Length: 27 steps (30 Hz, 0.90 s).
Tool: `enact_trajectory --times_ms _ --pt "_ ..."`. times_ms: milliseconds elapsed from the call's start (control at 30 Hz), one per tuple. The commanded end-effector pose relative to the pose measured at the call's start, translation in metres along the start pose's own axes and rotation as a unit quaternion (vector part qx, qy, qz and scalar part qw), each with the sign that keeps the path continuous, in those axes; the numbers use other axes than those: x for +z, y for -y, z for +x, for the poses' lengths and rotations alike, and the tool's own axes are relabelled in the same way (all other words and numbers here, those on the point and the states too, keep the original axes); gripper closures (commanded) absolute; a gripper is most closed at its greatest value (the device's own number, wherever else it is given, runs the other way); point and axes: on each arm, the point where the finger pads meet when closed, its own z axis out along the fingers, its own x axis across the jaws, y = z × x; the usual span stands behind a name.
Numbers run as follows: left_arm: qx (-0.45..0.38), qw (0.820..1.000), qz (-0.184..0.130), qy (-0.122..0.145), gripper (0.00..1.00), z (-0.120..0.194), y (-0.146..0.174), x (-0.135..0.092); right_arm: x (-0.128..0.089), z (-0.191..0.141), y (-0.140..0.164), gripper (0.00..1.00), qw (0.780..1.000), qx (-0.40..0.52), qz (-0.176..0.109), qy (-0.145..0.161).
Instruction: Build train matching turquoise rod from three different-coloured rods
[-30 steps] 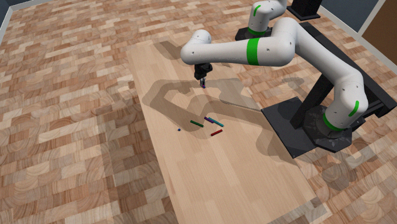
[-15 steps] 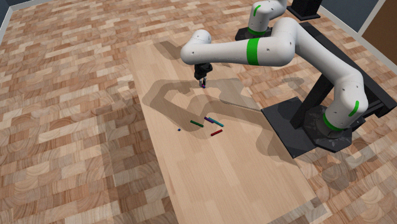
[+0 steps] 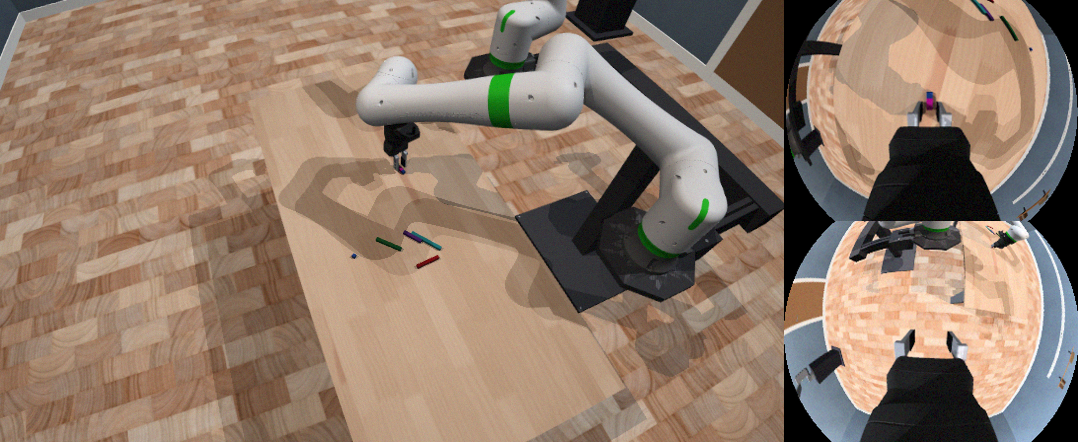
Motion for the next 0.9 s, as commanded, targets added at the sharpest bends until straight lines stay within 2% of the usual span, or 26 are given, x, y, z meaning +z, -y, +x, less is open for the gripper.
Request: enact_trajectory --times_ms 0,400,733,767,867 --pt "0.0 1.0 -0.001 0.0 0.46 0.0 -0.001 -0.012 -0.001 0.0 0.0 0.0 1.0 0.0 -0.001 0.0" --pt "0.0 1.0 -0.001 0.0 0.46 0.0 -0.001 -0.074 -0.001 0.0 0.0 0.0 1.0 0.0 -0.001 0.0" --pt "0.0 1.0 -0.001 0.0 0.46 0.0 -0.001 -0.085 -0.001 0.0 0.0 0.0 1.0 0.0 -0.001 0.0" --pt "0.0 1.0 -0.001 0.0 0.0 0.0 -0.001 -0.085 -0.001 0.0 0.0 0.0 1.0 0.0 -0.001 0.0" --pt "0.0 1.0 -0.001 0.0 0.0 0.0 -0.001 -0.085 -0.001 0.0 0.0 0.0 1.0 0.0 -0.001 0.0"
